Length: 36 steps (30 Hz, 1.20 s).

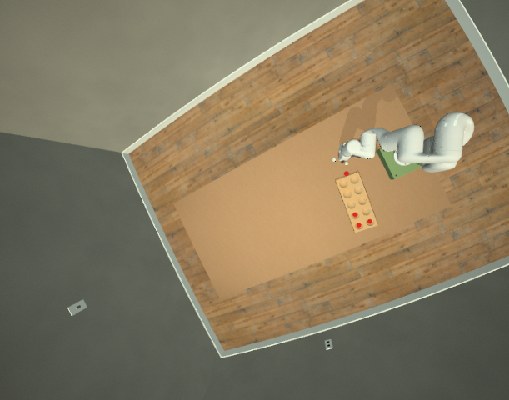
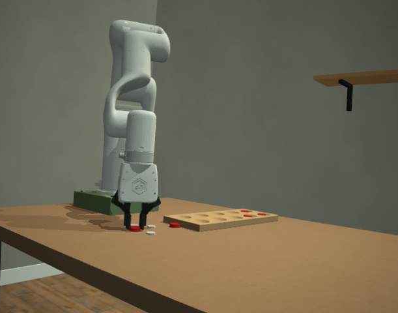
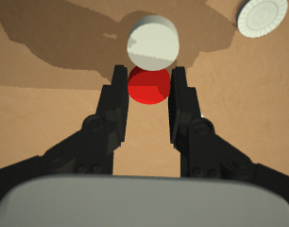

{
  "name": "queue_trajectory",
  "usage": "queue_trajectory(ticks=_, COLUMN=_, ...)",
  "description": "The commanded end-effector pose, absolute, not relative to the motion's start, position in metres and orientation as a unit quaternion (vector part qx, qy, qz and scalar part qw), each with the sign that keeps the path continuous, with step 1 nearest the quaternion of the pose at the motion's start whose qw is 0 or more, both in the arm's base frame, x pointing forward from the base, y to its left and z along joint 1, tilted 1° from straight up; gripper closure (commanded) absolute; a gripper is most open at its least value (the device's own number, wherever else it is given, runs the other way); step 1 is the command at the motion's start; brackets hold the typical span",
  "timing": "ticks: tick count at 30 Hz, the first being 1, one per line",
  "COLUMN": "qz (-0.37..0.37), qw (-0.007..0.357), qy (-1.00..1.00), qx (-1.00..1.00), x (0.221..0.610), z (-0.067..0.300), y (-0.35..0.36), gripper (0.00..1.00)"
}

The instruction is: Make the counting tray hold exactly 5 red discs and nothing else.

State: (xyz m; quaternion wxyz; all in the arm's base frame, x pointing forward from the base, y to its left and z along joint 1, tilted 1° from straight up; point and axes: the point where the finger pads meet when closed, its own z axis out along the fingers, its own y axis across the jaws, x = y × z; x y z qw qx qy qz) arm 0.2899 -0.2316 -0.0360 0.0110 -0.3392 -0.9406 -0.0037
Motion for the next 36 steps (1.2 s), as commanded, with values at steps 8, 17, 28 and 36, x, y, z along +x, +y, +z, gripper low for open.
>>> queue_trajectory(ticks=8, qz=-0.003, qw=0.010, qy=-0.941, qx=-0.339, x=0.291, z=-0.025, y=-0.233, gripper=1.00)
queue_trajectory(ticks=17, qz=-0.003, qw=0.010, qy=-0.941, qx=-0.339, x=0.293, z=0.047, y=-0.234, gripper=1.00)
queue_trajectory(ticks=28, qz=-0.002, qw=0.010, qy=-0.941, qx=-0.339, x=0.320, z=0.066, y=-0.207, gripper=1.00)
queue_trajectory(ticks=36, qz=0.000, qw=0.009, qy=-0.941, qx=-0.339, x=0.364, z=0.070, y=-0.151, gripper=1.00)
